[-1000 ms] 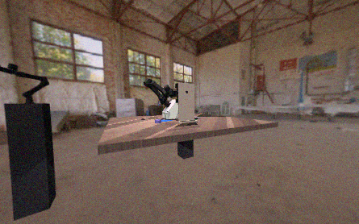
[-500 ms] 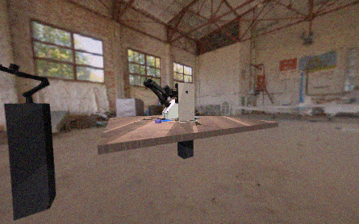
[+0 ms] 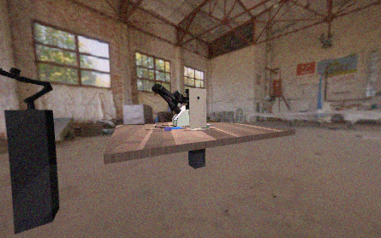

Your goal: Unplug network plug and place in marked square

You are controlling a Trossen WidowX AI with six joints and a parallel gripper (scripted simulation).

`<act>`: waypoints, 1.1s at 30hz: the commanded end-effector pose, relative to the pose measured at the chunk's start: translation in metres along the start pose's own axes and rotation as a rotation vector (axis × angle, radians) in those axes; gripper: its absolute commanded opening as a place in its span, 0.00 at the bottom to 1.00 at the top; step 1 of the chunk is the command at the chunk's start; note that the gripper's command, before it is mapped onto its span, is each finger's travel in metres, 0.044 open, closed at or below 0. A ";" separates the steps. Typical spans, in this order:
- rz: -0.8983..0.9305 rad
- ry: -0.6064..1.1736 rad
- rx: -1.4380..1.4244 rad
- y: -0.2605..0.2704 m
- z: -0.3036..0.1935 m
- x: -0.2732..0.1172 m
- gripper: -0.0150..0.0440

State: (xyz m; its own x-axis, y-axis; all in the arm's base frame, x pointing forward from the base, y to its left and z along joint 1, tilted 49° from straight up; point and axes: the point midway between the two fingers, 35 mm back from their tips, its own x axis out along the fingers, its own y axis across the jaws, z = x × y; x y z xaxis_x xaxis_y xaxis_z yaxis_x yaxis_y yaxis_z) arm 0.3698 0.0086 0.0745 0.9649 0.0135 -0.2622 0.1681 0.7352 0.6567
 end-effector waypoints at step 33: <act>-0.002 -0.002 0.004 0.000 -0.007 -0.022 0.25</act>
State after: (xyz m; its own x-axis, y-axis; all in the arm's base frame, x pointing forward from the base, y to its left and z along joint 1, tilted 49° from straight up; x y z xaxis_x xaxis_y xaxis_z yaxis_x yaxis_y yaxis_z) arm 0.3499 0.0126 0.0750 0.9647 0.0134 -0.2631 0.1689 0.7352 0.6564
